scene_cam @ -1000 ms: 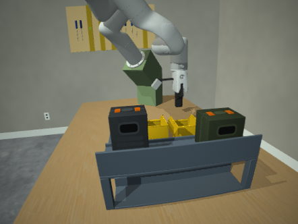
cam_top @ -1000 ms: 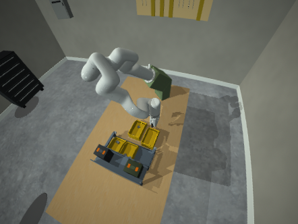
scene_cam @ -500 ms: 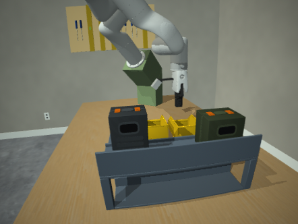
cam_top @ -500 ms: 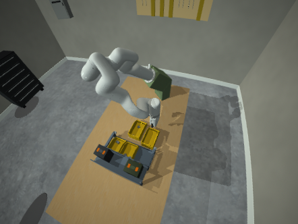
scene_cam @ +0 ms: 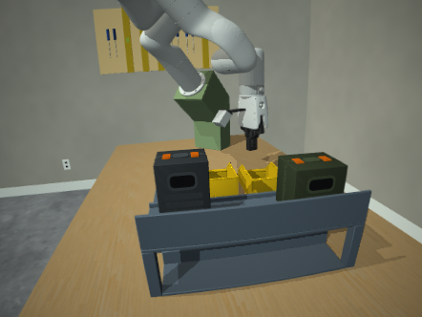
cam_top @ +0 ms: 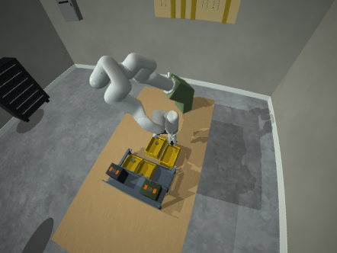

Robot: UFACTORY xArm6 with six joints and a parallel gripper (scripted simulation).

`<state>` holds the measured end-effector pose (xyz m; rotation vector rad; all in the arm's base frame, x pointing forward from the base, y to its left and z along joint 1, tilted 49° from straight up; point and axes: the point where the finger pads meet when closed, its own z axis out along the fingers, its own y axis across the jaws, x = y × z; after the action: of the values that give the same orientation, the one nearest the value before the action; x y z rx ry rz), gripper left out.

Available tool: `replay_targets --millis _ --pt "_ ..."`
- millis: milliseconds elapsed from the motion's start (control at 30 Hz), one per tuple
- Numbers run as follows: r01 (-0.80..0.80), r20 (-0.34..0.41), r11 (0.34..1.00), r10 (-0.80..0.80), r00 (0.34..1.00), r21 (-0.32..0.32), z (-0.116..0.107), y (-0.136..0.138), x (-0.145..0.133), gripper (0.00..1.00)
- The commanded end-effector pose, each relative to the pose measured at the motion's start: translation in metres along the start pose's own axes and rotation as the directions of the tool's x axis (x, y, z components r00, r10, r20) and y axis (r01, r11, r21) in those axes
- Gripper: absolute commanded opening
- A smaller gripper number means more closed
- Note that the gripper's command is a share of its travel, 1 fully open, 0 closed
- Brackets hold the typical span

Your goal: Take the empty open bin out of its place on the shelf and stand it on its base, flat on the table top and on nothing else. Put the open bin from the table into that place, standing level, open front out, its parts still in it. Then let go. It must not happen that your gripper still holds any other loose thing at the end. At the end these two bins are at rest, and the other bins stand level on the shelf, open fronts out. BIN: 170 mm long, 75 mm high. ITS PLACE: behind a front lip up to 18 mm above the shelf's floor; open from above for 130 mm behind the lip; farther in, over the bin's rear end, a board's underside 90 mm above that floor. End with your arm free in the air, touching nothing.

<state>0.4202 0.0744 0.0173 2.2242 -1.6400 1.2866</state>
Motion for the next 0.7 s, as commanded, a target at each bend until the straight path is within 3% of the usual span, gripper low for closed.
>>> replay_targets --millis 0,167,233,267,400,667 --pt "0.274 0.010 0.961 -0.274 0.962 -0.018 -0.010 -0.014 0.015 0.00" --pt "0.483 0.007 0.876 -0.483 0.876 -0.004 -0.020 -0.026 0.031 0.00" --pt "0.483 0.007 0.876 -0.483 0.876 -0.004 -0.020 -0.026 0.031 0.00" --pt "0.592 0.009 0.806 -0.591 0.806 -0.005 -0.022 -0.028 0.034 0.00" --pt "0.707 0.003 0.708 -0.707 0.708 0.004 -0.029 -0.036 0.045 0.00" --pt "0.908 0.018 0.420 -0.907 0.420 0.002 -0.037 -0.043 0.056 0.00"
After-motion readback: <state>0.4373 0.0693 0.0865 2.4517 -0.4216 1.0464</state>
